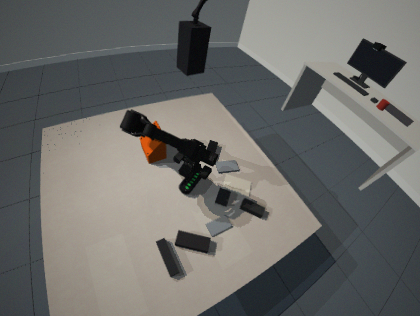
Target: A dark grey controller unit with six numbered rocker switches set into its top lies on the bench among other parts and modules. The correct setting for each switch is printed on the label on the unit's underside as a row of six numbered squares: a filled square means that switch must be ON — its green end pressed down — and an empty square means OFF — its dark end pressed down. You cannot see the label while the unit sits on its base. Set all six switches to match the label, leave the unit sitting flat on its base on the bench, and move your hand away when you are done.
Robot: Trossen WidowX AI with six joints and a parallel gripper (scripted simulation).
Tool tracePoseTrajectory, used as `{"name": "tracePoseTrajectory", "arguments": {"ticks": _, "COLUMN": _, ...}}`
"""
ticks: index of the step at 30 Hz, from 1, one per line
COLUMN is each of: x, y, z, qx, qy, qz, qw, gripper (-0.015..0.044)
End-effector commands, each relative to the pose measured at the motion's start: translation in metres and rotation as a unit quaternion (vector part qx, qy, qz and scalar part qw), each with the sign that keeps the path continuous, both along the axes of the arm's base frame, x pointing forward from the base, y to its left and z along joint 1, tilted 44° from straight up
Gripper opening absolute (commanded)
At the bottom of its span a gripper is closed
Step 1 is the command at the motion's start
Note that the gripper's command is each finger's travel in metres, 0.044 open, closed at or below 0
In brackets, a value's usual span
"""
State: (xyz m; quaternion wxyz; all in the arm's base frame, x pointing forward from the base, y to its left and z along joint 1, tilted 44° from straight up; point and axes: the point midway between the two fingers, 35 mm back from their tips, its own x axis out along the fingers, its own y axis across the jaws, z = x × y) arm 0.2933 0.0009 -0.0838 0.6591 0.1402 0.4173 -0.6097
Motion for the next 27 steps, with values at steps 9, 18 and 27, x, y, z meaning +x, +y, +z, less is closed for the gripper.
{"name": "tracePoseTrajectory", "arguments": {"ticks": 9, "x": -0.002, "y": -0.015, "z": -0.015, "qx": -0.001, "qy": 0.002, "qz": 0.001, "qw": 1.000, "gripper": 0.0000}}
{"name": "tracePoseTrajectory", "arguments": {"ticks": 18, "x": -0.003, "y": -0.023, "z": -0.023, "qx": -0.001, "qy": 0.003, "qz": 0.001, "qw": 1.000, "gripper": 0.0000}}
{"name": "tracePoseTrajectory", "arguments": {"ticks": 27, "x": -0.003, "y": -0.024, "z": -0.024, "qx": -0.001, "qy": 0.003, "qz": 0.001, "qw": 1.000, "gripper": 0.0000}}
